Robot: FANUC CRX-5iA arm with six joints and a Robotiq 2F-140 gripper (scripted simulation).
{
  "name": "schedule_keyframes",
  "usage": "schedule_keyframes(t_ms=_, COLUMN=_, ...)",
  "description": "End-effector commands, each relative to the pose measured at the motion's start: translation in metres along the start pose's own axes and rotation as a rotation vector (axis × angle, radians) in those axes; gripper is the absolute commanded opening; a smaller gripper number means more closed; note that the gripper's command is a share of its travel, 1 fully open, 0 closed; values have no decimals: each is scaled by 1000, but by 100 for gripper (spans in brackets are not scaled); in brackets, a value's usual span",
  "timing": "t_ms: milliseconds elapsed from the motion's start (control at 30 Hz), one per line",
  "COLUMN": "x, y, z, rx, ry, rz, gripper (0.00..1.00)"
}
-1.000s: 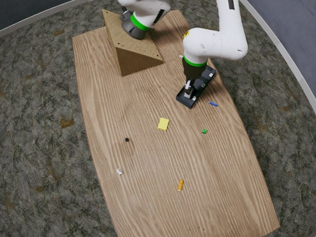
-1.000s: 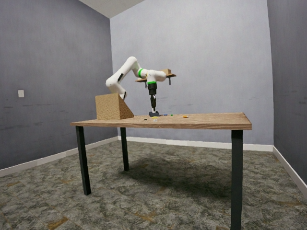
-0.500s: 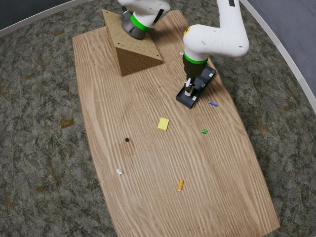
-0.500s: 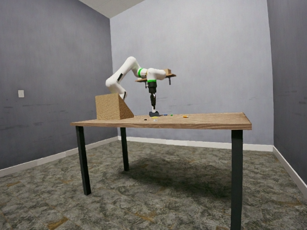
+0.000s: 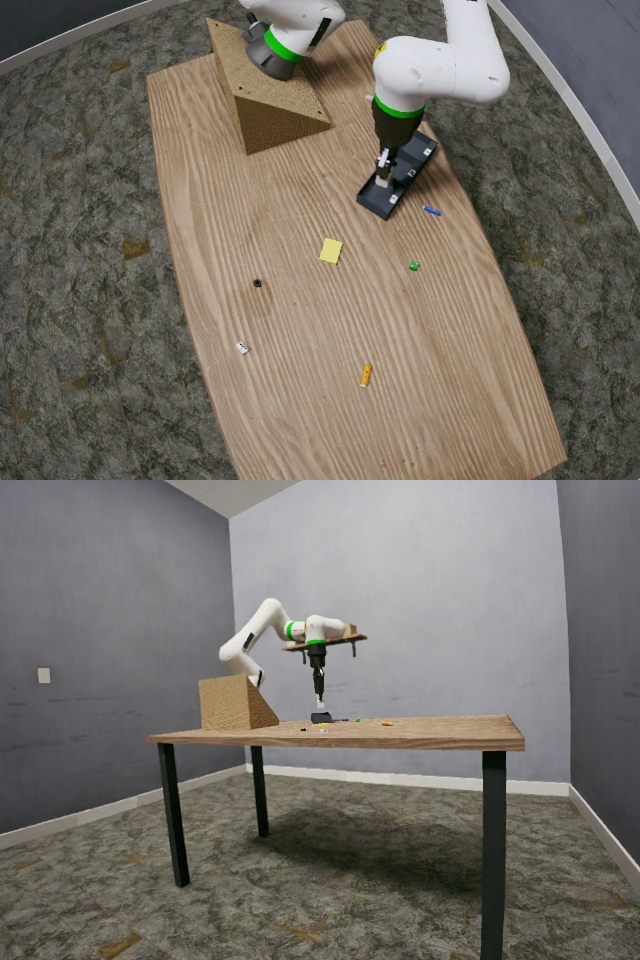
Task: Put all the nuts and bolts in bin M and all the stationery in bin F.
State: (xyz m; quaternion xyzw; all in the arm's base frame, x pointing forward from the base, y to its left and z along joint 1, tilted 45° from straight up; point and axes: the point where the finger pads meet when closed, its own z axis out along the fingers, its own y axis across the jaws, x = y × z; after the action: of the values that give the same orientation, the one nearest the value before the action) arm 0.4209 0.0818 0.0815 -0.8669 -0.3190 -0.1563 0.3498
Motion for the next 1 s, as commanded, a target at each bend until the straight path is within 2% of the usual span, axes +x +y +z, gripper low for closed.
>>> schedule_keyframes(t_ms=0, x=2, y=-13, z=-1, rx=0, ry=0, rz=1, gripper=15)
schedule_keyframes(t_ms=133, x=6, y=-33, z=-1, rx=0, ry=0, rz=1, gripper=15)
schedule_keyframes(t_ms=200, x=6, y=-33, z=-1, rx=0, ry=0, rz=1, gripper=15)
schedule_keyframes(t_ms=533, x=14, y=-82, z=-1, rx=0, ry=0, rz=1, gripper=15)
schedule_keyframes(t_ms=767, x=14, y=-82, z=-1, rx=0, ry=0, rz=1, gripper=15)
schedule_keyframes(t_ms=967, x=14, y=-82, z=15, rx=0, ry=0, rz=1, gripper=15)
